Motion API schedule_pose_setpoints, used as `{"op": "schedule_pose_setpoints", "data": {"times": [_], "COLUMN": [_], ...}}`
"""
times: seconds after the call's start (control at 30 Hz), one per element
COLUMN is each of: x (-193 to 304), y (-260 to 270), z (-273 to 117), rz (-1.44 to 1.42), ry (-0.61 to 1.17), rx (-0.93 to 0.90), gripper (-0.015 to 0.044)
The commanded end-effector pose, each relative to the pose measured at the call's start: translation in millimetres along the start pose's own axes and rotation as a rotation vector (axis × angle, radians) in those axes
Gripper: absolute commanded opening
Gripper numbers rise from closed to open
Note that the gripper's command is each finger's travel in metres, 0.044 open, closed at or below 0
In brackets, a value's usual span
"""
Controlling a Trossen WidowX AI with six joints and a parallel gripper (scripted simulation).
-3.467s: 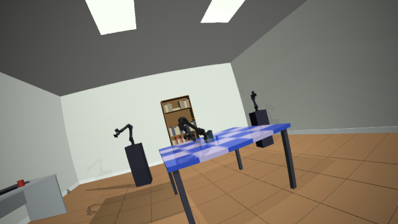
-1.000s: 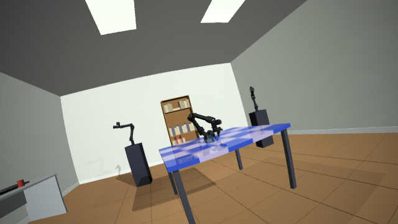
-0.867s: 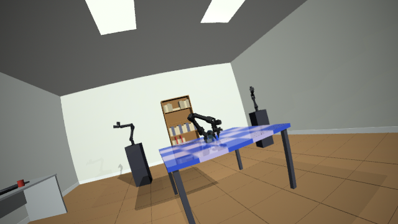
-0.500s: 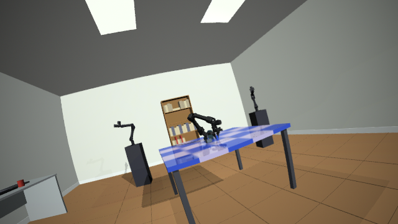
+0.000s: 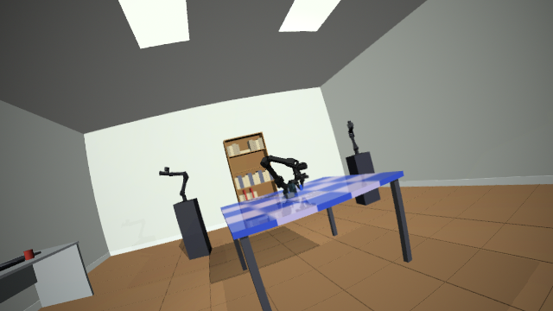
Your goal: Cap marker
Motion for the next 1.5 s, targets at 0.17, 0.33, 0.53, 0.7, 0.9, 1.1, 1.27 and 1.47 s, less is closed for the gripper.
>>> {"op": "schedule_pose_setpoints", "data": {"times": [0.17,0.33,0.53,0.7,0.9,1.1,1.27,1.47], "x": [0.9,0.5,-4.5,-7.1,-8.1,-6.7,-4.7,-4.4], "y": [-0.5,-3.3,-25.8,-45.9,-70.9,-96.5,-111.7,-111.6], "z": [-24.2,-29.9,-42.5,-52.9,-64.8,-76.1,-82.4,-78.3], "rz": [-0.003,-0.004,-0.005,-0.005,-0.005,-0.006,-0.006,-0.006], "ry": [0.004,0.004,0.004,0.004,0.005,0.005,0.005,0.005], "rx": [0.003,0.004,0.004,0.004,0.005,0.007,0.008,0.008], "gripper": [0.0000,0.0000,0.0000,0.0000,0.0000,0.0000,0.0000,0.0000]}}
Point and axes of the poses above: the point midway between the two fingers, 35 mm back from their tips, its own z axis out along the fingers, its own y axis across the jaws, x = y × z, the point moved 2 cm from there along -z, back along the fingers, and after that the axes turned 15 degrees about z, right-handed, at the moved point
